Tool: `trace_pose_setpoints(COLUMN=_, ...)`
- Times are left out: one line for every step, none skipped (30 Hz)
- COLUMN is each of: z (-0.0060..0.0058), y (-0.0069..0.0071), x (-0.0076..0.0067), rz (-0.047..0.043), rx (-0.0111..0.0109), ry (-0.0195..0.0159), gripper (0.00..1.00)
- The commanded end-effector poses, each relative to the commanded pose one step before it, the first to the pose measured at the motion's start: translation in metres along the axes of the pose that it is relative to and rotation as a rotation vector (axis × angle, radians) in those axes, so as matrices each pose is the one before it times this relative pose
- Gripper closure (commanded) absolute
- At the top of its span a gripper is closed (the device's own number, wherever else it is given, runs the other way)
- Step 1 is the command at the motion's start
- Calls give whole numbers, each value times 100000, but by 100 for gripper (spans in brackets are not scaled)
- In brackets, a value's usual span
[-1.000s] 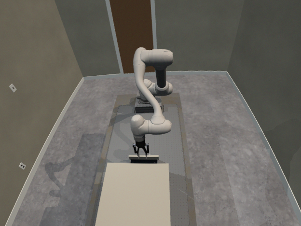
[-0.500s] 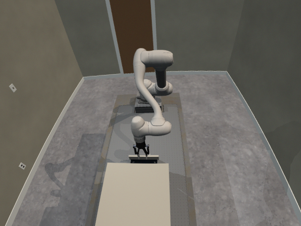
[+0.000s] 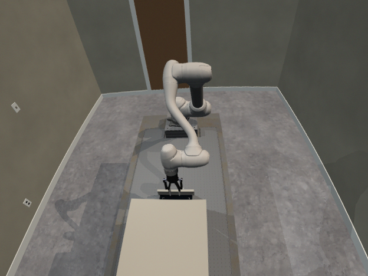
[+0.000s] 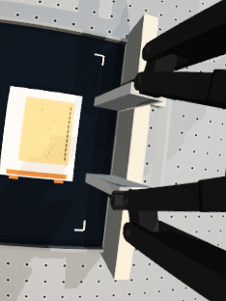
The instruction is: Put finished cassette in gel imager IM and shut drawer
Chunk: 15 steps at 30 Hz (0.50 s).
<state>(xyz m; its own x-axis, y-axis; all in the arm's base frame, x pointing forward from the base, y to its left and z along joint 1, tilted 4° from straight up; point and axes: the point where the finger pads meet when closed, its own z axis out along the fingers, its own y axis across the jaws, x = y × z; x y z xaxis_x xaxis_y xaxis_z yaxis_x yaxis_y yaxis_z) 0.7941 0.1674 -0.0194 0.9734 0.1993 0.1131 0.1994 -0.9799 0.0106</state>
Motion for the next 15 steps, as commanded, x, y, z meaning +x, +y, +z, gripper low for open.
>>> trace_pose_setpoints(z=285, y=-4, x=-48, rz=0, rx=18, ry=20, gripper=54)
trace_pose_setpoints(z=131, y=0, x=-23, rz=0, rx=0, ry=0, gripper=54)
trace_pose_setpoints(z=131, y=0, x=-23, rz=0, rx=0, ry=0, gripper=54)
trace_pose_setpoints(z=131, y=0, x=-23, rz=0, rx=0, ry=0, gripper=54)
trace_pose_setpoints(z=131, y=0, x=-23, rz=0, rx=0, ry=0, gripper=54)
trace_pose_setpoints(z=131, y=0, x=-23, rz=0, rx=0, ry=0, gripper=54)
trace_pose_setpoints(z=131, y=0, x=-23, rz=0, rx=0, ry=0, gripper=54)
trace_pose_setpoints(z=131, y=0, x=-23, rz=0, rx=0, ry=0, gripper=54)
trace_pose_setpoints(z=131, y=0, x=-23, rz=0, rx=0, ry=0, gripper=54)
trace_pose_setpoints(z=131, y=0, x=-23, rz=0, rx=0, ry=0, gripper=54)
trace_pose_setpoints(z=0, y=0, x=0, rz=0, rx=0, ry=0, gripper=54)
trace_pose_setpoints(z=0, y=0, x=0, rz=0, rx=0, ry=0, gripper=54)
trace_pose_setpoints(z=66, y=0, x=-12, rz=0, rx=0, ry=0, gripper=54)
trace_pose_setpoints(z=0, y=0, x=0, rz=0, rx=0, ry=0, gripper=54)
trace_pose_setpoints(z=0, y=0, x=0, rz=0, rx=0, ry=0, gripper=54)
